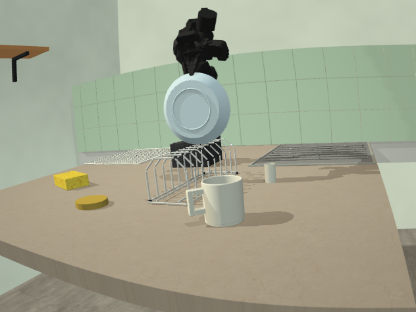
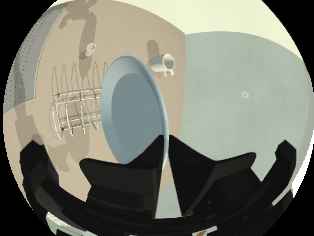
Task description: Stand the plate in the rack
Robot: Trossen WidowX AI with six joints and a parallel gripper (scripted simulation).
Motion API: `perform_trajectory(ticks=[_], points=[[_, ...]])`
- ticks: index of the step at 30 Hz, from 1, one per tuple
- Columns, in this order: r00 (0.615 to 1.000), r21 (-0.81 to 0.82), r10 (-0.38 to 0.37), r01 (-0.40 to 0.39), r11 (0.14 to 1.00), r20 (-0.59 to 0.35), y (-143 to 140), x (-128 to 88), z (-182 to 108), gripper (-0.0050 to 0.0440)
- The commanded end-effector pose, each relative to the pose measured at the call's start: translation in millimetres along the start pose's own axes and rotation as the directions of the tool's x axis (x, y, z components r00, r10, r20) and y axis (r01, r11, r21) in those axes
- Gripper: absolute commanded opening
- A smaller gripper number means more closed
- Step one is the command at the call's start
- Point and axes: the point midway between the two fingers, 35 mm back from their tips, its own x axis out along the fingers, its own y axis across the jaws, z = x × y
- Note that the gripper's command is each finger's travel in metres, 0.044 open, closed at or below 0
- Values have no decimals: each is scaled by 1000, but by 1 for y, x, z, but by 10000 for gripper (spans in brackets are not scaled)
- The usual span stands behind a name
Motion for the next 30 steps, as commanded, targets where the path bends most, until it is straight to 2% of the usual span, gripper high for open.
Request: perform_trajectory(ticks=[1, 30], points=[[1000, 8, -25, 25, 1000, 11, -3, -5, -1, 0], [1000, 8, -25, 25, 1000, 12, 10, 4, -1, 0]])
